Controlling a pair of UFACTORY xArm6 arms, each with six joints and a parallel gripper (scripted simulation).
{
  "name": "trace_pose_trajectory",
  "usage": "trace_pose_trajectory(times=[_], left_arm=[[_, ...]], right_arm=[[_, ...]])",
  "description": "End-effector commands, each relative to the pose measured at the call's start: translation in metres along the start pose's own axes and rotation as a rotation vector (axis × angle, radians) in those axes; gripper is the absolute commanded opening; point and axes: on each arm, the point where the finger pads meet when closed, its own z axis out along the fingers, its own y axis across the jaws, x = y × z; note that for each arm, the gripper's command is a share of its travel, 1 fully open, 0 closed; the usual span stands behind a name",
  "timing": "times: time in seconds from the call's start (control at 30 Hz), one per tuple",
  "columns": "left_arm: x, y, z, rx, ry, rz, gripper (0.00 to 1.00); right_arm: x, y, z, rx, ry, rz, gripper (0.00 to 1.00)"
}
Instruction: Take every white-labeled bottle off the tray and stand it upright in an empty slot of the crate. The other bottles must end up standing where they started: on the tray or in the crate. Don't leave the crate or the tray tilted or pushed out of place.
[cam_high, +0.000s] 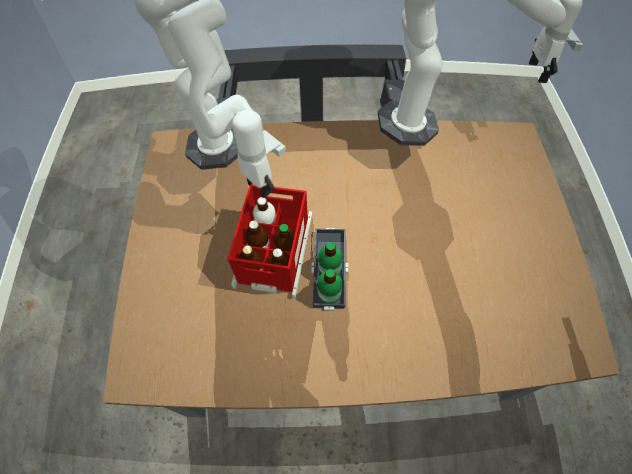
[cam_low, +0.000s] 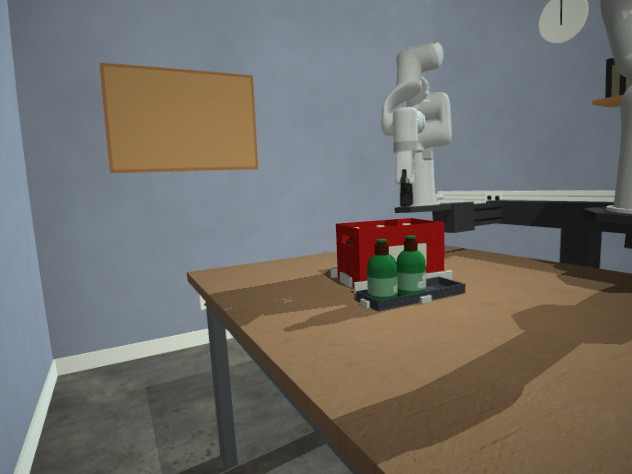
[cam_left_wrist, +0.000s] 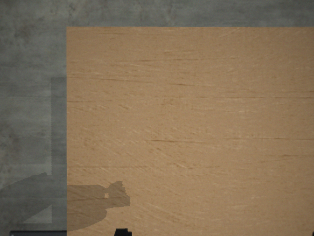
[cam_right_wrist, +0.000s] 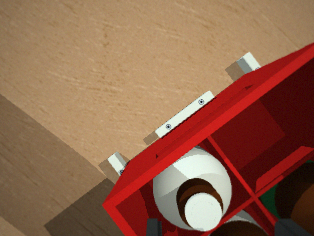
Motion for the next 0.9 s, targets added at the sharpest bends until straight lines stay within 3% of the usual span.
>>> trace_pose_trajectory(times=[0.0, 0.3, 0.33, 0.87], left_arm=[[0.0011, 0.0000, -0.0019, 0.000, 0.005, 0.000, 1.00], [0.0011, 0.0000, -0.0019, 0.000, 0.005, 0.000, 1.00], [0.0011, 0.0000, -0.0019, 0.000, 0.005, 0.000, 1.00], [0.0011, 0.0000, -0.0019, 0.000, 0.005, 0.000, 1.00]], right_arm=[[-0.0001, 0.0011, -0.0044, -0.003, 0.000, 0.000, 0.66], [-0.0001, 0.0011, -0.0057, -0.003, 0.000, 0.000, 0.66], [-0.0001, 0.0011, -0.0057, -0.003, 0.000, 0.000, 0.00], [-0.0001, 0.0011, -0.0057, -0.003, 0.000, 0.000, 0.00]])
